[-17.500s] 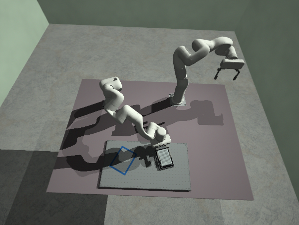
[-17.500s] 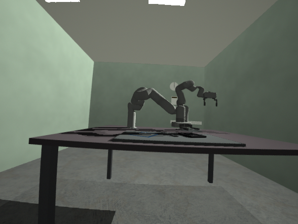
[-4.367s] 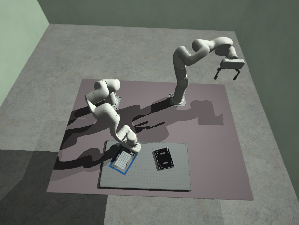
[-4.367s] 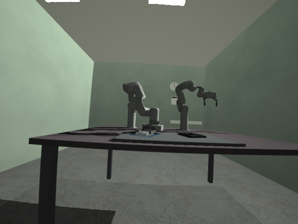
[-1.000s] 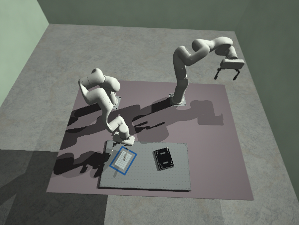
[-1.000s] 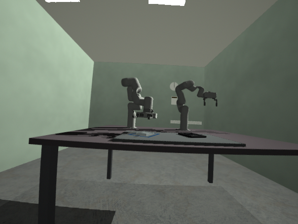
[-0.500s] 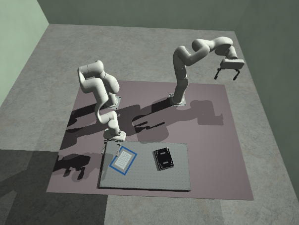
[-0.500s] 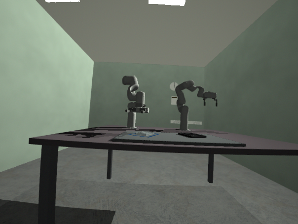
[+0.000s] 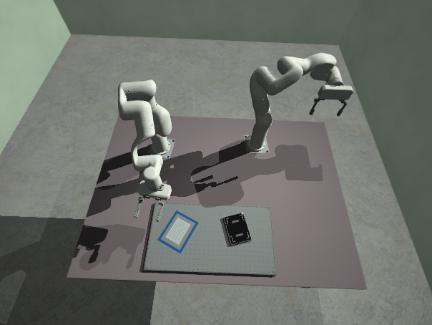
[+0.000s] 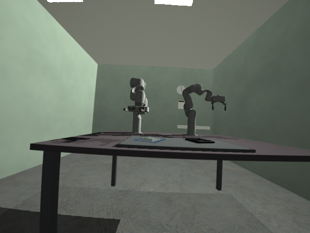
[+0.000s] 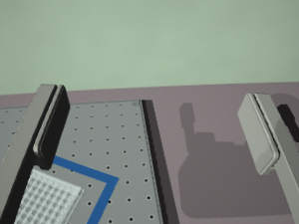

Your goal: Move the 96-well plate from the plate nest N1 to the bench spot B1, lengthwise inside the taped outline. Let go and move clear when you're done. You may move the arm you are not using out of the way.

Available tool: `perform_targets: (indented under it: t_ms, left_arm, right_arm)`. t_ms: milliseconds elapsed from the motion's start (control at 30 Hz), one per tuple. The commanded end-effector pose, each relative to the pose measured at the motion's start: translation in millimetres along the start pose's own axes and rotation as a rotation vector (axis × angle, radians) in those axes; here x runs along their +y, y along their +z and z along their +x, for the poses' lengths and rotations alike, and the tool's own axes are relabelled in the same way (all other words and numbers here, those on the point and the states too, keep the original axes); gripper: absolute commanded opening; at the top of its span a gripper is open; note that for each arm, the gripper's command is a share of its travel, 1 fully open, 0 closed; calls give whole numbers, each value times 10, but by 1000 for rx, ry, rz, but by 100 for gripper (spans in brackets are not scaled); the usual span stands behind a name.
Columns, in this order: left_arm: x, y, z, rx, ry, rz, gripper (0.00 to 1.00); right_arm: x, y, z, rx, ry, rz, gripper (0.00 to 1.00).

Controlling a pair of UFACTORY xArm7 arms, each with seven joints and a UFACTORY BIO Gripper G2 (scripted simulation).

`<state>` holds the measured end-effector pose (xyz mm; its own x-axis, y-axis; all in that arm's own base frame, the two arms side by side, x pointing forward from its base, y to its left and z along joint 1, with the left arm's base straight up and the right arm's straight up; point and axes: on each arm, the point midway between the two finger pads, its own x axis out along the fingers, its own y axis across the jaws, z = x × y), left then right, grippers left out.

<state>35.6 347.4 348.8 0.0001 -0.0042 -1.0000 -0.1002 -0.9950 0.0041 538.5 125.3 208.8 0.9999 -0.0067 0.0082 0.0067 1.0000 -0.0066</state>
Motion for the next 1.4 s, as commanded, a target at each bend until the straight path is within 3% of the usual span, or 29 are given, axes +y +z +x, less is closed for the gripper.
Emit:
perform_targets:
  t_ms: [0,1000,1367]
  left_arm:
    - [-5,2,-13,-1,-3,0,100]
    - [-5,2,-13,-1,-3,0,100]
    - [-5,2,-13,-1,-3,0,100]
  right_arm:
    - [-173,145,-10,5,7,7,37]
    - [-1260,923,-62,4,7,6,37]
    - [-1260,923,-62,4,7,6,37]
